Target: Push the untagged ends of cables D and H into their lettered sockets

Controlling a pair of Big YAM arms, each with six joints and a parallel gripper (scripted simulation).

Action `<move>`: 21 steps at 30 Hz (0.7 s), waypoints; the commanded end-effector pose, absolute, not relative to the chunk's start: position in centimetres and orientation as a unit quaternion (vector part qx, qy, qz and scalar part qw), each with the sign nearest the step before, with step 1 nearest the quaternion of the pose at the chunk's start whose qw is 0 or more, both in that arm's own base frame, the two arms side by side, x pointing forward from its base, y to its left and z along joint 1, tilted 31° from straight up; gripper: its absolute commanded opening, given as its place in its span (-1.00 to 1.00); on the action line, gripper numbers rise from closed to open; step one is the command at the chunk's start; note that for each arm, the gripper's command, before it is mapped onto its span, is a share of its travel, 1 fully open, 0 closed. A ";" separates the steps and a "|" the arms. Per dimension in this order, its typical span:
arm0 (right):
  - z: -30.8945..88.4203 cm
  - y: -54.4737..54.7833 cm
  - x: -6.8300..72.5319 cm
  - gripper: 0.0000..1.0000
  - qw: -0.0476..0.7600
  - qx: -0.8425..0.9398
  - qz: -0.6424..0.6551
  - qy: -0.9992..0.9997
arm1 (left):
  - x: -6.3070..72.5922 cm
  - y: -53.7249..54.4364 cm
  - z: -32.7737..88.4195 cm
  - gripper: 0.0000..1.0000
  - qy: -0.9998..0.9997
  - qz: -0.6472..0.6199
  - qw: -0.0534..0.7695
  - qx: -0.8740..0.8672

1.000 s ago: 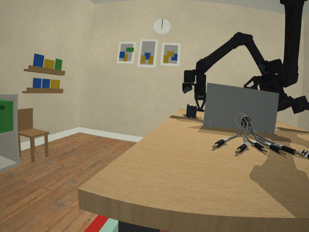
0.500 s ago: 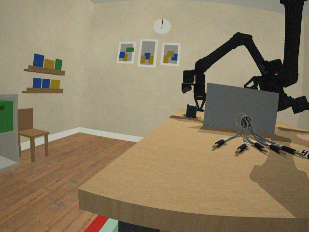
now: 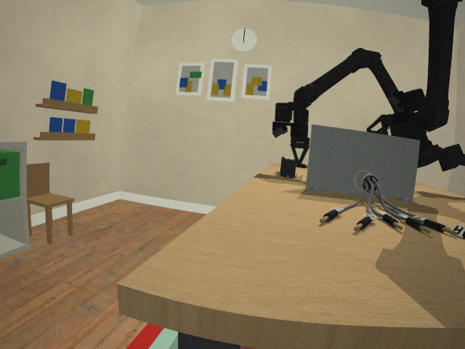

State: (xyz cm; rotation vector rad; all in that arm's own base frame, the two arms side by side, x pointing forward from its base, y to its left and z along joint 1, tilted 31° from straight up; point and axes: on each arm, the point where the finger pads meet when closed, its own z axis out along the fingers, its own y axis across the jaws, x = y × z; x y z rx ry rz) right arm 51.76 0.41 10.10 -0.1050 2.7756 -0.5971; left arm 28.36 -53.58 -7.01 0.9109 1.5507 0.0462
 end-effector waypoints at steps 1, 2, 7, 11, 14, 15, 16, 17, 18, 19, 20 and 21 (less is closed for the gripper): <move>13.4 2.1 53.7 -0.30 0.202 -0.028 -0.200 0.958 | 28.5 -54.5 -6.6 1.00 0.673 0.014 0.629 0.390; 13.6 2.2 53.7 -0.30 0.204 -0.028 -0.200 0.958 | 28.5 -54.5 -6.6 1.00 0.673 0.014 0.629 0.390; 14.2 2.4 53.0 -0.30 0.203 -0.028 -0.199 0.958 | 28.5 -54.5 -6.6 1.00 0.673 0.014 0.629 0.390; 14.8 2.7 52.2 -0.30 0.198 -0.029 -0.200 0.959 | 28.5 -54.5 -6.6 1.00 0.673 0.014 0.629 0.390; 14.4 2.7 52.1 -0.30 0.194 -0.031 -0.200 0.960 | 28.5 -54.5 -6.6 1.00 0.673 0.014 0.629 0.390; 14.2 2.7 52.0 -0.08 0.191 -0.031 -0.201 0.960 | 28.5 -54.5 -6.6 1.00 0.673 0.014 0.629 0.390; 15.2 2.8 51.8 0.15 0.198 -0.029 -0.200 0.959 | 28.5 -54.5 -6.6 1.00 0.673 0.014 0.629 0.390; 16.3 3.1 52.3 0.38 0.207 -0.027 -0.198 0.958 | 28.5 -54.5 -6.6 1.00 0.673 0.014 0.629 0.390; 16.7 3.3 52.0 0.60 0.207 -0.027 -0.198 0.958 | 28.5 -54.5 -6.6 1.00 0.673 0.014 0.629 0.390; 17.2 3.5 51.7 0.83 0.207 -0.027 -0.198 0.958 | 28.5 -54.5 -6.6 1.00 0.673 0.014 0.629 0.390; 17.8 3.7 51.5 1.00 0.207 -0.027 -0.198 0.958 | 28.5 -54.5 -6.6 1.00 0.673 0.014 0.629 0.390; 18.3 4.0 51.2 1.00 0.207 -0.027 -0.198 0.958 | 28.5 -54.5 -6.6 1.00 0.673 0.014 0.629 0.390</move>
